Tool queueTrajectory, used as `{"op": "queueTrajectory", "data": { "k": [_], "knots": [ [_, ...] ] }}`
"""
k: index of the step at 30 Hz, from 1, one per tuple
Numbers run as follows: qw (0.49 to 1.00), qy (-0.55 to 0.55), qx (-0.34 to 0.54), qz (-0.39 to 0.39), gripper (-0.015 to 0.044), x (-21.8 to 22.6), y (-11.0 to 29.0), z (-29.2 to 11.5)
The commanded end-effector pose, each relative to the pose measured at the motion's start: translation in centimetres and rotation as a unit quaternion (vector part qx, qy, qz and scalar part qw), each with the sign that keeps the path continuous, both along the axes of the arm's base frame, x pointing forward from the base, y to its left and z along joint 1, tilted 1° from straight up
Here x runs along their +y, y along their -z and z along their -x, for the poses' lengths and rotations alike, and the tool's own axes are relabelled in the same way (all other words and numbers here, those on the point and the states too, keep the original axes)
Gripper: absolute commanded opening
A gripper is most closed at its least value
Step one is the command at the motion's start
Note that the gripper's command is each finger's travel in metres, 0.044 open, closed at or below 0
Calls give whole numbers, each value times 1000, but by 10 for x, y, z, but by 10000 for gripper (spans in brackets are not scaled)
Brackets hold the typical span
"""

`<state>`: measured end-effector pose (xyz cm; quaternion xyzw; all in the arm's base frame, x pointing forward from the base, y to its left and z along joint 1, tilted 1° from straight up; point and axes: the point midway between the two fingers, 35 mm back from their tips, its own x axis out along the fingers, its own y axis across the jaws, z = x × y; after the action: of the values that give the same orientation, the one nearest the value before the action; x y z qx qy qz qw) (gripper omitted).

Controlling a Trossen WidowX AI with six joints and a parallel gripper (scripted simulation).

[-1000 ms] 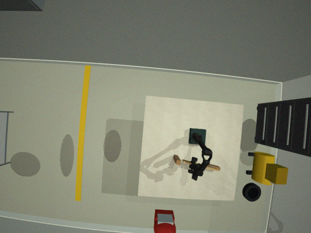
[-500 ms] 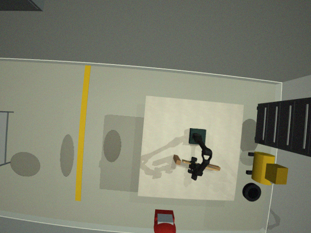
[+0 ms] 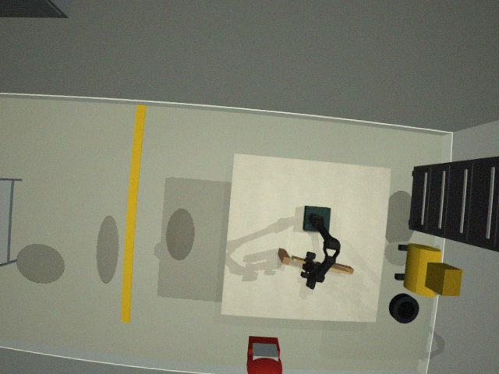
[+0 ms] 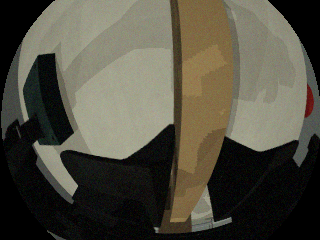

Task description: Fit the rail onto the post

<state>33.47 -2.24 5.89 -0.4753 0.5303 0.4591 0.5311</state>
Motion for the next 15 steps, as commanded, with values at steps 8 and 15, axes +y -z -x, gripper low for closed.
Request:
{"op": "queueTrajectory", "data": {
  "k": [8, 15],
  "knots": [
    [1000, -2, -1, 1, 0, -4, 0, 0],
    [1000, -2, -1, 1, 0, -6, -1, 0]
  ]
}}
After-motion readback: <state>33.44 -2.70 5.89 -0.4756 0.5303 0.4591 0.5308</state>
